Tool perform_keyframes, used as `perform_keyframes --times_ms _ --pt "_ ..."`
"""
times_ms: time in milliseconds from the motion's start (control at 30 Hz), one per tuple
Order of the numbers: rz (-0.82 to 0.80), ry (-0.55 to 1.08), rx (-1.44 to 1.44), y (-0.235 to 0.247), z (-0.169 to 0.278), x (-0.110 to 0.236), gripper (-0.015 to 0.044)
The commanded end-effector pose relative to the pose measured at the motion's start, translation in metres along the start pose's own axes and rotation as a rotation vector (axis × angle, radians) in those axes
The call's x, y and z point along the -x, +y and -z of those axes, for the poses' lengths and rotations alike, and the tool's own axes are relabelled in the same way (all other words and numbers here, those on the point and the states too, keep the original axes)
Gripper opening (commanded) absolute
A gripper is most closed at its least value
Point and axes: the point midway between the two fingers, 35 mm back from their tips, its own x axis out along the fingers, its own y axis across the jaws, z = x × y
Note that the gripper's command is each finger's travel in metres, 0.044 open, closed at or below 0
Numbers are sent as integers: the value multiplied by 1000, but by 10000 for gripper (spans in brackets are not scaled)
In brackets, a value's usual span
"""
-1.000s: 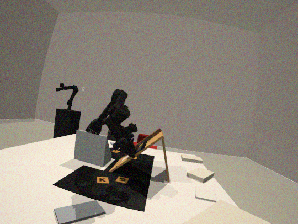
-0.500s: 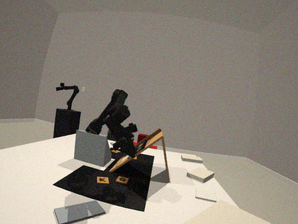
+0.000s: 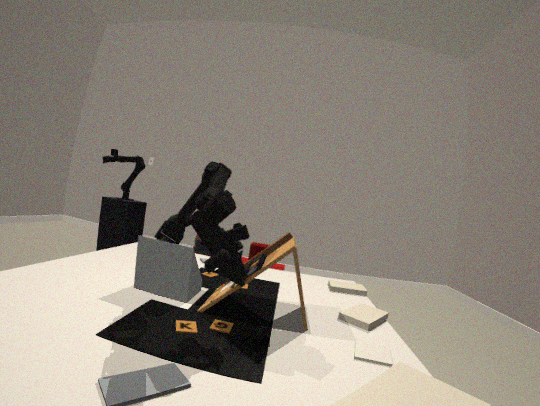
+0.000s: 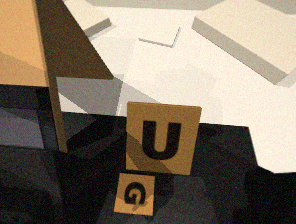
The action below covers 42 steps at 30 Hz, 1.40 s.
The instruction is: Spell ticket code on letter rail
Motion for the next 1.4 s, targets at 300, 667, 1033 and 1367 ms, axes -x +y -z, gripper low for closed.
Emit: perform_keyframes --times_ms 300,667,1033,1367 --pt "-2 -5 9 0 -2 0 0" --pt "-2 -4 8 4 0 0 0" --pt "-3 -4 8 9 1 0 0" --pt "-3 -4 8 14 2 0 0"
